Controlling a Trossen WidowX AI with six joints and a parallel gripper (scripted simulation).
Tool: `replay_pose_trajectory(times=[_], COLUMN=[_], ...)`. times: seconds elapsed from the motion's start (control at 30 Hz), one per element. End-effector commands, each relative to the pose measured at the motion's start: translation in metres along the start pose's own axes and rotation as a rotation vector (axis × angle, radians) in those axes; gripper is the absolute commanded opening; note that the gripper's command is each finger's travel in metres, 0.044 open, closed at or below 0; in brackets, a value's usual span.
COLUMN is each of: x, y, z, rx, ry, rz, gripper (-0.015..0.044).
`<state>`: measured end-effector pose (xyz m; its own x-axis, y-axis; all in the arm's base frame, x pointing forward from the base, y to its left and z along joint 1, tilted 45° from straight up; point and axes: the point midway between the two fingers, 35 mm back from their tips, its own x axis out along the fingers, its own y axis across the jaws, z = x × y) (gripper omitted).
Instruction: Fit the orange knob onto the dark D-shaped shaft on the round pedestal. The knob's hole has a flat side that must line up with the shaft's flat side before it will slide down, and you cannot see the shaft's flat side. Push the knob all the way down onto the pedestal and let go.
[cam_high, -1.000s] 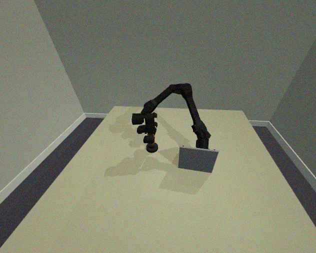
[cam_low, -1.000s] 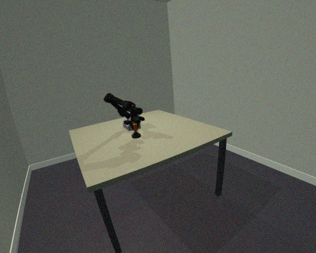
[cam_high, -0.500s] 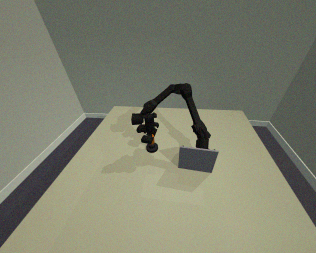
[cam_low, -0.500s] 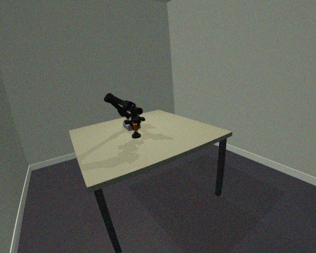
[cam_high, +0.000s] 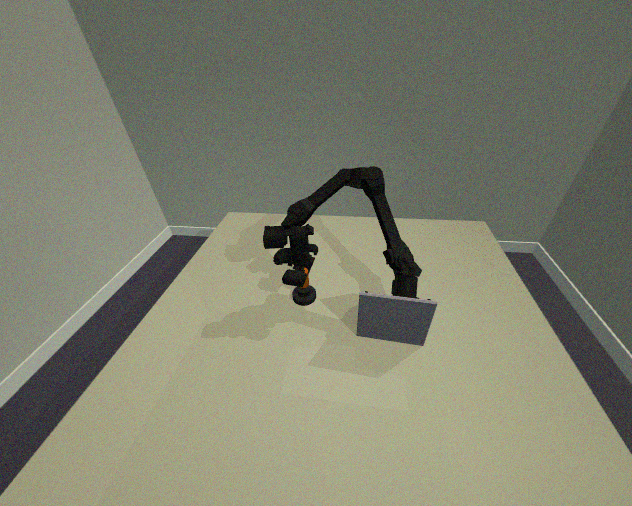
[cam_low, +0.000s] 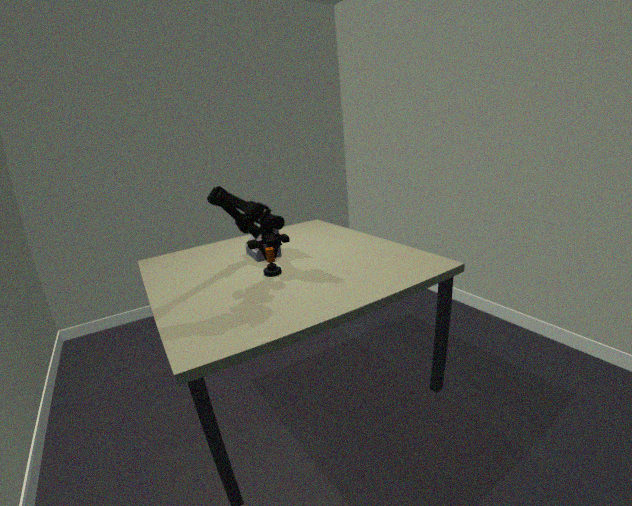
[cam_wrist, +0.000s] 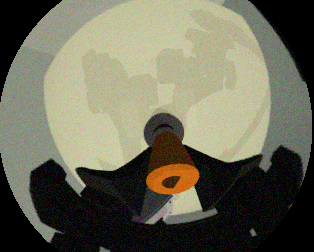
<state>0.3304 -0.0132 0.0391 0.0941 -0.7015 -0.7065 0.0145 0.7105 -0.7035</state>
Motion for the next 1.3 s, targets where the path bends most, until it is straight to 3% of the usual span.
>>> replay_pose_trajectory(times=[0.0, 1.27], x=[0.0001, -0.0014], y=[0.0004, 0.0011], z=[-0.0009, -0.0014], rx=[-0.004, -0.004], ry=[-0.001, -0.001], rz=[-0.002, -0.002], gripper=[0.0, 0.0])
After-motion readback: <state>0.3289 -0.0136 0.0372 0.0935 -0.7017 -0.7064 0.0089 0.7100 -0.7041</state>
